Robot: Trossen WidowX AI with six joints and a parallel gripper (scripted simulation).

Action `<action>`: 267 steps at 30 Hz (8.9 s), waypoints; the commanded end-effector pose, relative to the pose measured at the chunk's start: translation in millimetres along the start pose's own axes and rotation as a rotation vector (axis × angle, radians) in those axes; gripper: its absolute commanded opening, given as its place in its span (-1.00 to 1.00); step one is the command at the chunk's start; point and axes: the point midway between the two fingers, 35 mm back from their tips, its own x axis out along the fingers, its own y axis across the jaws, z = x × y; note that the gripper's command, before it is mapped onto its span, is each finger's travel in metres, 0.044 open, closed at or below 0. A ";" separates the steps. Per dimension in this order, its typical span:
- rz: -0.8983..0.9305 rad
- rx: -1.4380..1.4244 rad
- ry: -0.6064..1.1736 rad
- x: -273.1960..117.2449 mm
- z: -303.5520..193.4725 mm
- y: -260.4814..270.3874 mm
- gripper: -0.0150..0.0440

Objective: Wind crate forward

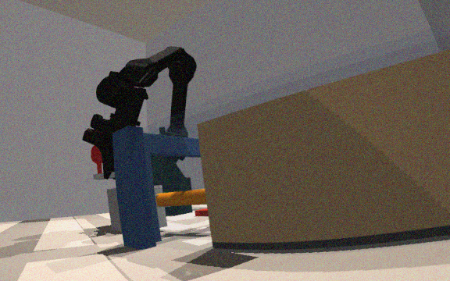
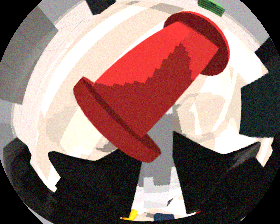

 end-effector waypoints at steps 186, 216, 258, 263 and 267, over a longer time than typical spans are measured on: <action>-0.093 0.525 0.411 -100.0 40.6 -24.2 0.91; -0.093 0.525 0.411 -100.0 40.6 -24.2 -0.49; 0.227 -0.259 0.436 -87.4 52.3 -30.2 0.40; 0.409 -0.688 0.369 -80.7 58.0 -35.0 0.84; 0.546 -1.025 0.272 -75.4 62.1 -39.5 1.00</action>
